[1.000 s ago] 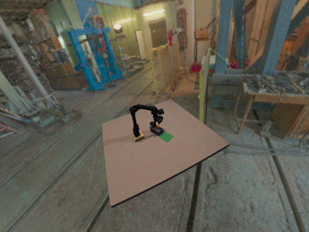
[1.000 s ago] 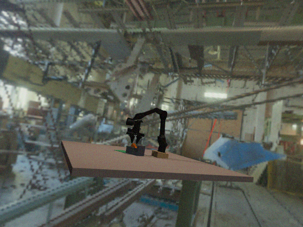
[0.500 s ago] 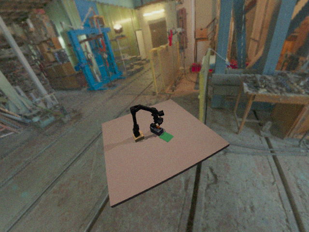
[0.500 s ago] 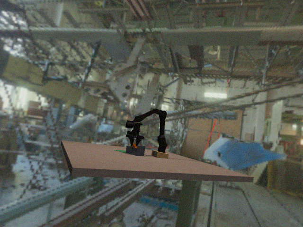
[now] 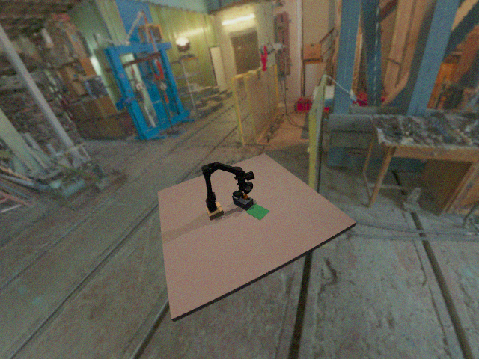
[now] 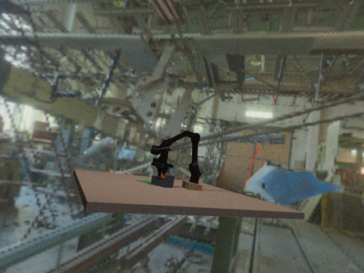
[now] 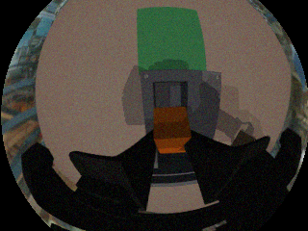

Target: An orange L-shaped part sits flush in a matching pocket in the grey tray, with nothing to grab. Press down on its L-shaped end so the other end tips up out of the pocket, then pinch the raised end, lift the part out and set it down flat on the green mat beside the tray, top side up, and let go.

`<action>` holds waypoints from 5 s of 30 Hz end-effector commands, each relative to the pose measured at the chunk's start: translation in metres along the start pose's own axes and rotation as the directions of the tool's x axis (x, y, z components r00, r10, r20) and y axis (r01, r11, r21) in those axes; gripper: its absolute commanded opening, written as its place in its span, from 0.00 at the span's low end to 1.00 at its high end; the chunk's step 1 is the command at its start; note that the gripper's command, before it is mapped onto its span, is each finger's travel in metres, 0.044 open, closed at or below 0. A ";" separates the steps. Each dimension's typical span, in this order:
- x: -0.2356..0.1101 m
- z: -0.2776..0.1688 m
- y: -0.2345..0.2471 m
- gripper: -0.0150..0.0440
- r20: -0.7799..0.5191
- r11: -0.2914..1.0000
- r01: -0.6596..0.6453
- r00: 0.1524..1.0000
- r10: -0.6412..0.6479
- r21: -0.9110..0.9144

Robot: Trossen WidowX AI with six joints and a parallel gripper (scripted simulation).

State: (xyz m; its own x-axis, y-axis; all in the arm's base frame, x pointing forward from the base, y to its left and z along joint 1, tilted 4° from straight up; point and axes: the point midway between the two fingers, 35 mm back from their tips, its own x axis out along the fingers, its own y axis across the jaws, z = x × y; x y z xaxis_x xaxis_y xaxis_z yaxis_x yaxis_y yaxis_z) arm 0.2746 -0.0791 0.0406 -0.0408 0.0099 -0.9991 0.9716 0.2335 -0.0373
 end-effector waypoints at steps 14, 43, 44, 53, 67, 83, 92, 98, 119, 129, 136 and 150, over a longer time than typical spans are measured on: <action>-0.003 0.000 0.000 0.25 0.001 1.000 0.001 1.000 -0.001 0.000; -0.048 0.000 -0.001 0.25 0.002 1.000 0.009 1.000 -0.009 0.003; -0.049 0.000 -0.001 0.25 0.002 1.000 0.009 1.000 -0.009 0.003; -0.063 0.000 -0.001 0.25 0.002 1.000 0.009 1.000 -0.009 0.003; -0.085 0.000 -0.001 0.25 0.002 1.000 0.009 1.000 -0.009 0.003; -0.086 0.024 -0.004 0.25 0.005 1.000 0.009 1.000 -0.009 0.003; -0.086 0.065 -0.008 0.25 0.008 1.000 0.010 1.000 -0.010 0.004; -0.086 0.091 -0.010 0.25 0.011 1.000 0.010 1.000 -0.010 0.004; -0.088 0.165 -0.017 0.25 0.018 1.000 0.011 1.000 -0.011 0.004; -0.075 0.166 -0.017 0.25 0.018 1.000 0.011 1.000 -0.011 0.004; -0.064 0.166 -0.017 0.25 0.018 1.000 0.011 1.000 -0.011 0.004; -0.042 0.166 -0.017 0.25 0.018 1.000 0.011 1.000 -0.011 0.004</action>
State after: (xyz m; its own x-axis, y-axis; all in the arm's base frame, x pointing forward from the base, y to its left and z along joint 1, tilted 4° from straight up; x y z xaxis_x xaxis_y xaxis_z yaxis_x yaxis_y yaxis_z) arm 0.3003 -0.2455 0.0873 -0.0380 -0.0098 -0.9992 0.9733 0.2261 -0.0392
